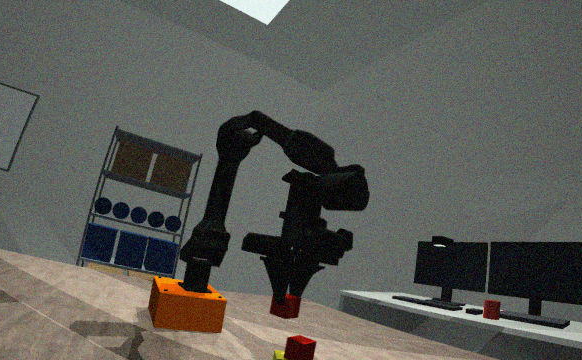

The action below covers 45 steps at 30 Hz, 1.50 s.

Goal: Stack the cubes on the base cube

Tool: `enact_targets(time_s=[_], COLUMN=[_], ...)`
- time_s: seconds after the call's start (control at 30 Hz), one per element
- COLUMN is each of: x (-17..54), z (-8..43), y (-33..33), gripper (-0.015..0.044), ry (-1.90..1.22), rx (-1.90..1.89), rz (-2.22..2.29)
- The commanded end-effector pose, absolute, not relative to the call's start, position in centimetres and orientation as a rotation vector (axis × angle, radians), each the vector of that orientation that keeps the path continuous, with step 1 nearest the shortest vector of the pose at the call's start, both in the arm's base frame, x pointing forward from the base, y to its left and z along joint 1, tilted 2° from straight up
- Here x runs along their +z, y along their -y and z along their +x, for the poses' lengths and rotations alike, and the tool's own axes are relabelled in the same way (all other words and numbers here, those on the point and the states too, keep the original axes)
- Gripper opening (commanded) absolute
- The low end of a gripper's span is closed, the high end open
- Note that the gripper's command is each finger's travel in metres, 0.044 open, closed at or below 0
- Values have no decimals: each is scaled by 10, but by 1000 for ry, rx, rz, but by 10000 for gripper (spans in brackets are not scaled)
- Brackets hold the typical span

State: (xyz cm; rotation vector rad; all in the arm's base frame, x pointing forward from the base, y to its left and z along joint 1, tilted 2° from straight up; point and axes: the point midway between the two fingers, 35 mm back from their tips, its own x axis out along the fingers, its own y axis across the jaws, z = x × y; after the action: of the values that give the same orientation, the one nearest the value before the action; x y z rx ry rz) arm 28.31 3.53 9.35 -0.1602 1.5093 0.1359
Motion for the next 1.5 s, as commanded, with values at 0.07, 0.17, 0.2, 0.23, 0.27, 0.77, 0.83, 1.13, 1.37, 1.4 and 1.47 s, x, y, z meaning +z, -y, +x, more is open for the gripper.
enact_targets(time_s=[0.07, 0.17, 0.2, 0.23, 0.27, 0.77, 0.83, 1.13, 1.37, 1.4, 1.47], x=[84, 75, 72, 69, 66, 64, 63, 40, 36, 36, 36], z=[281, 281, 281, 281, 281, 281, 281, 284, 284, 284, 284], y=[-38, -38, -38, -39, -39, -39, -39, -39, -39, -39, -39], gripper=[105, 105, 105, 105, 105, 105, 105, 105, 105, 105, 105], ry=[-1503, -1504, -1505, -1505, -1505, -1506, -1505, -1503, -1503, -1503, -1503], rx=[147, 146, 146, 146, 145, 145, 145, 148, 149, 149, 149], rz=[-170, -167, -167, -166, -165, -165, -165, -171, -172, -172, -172])
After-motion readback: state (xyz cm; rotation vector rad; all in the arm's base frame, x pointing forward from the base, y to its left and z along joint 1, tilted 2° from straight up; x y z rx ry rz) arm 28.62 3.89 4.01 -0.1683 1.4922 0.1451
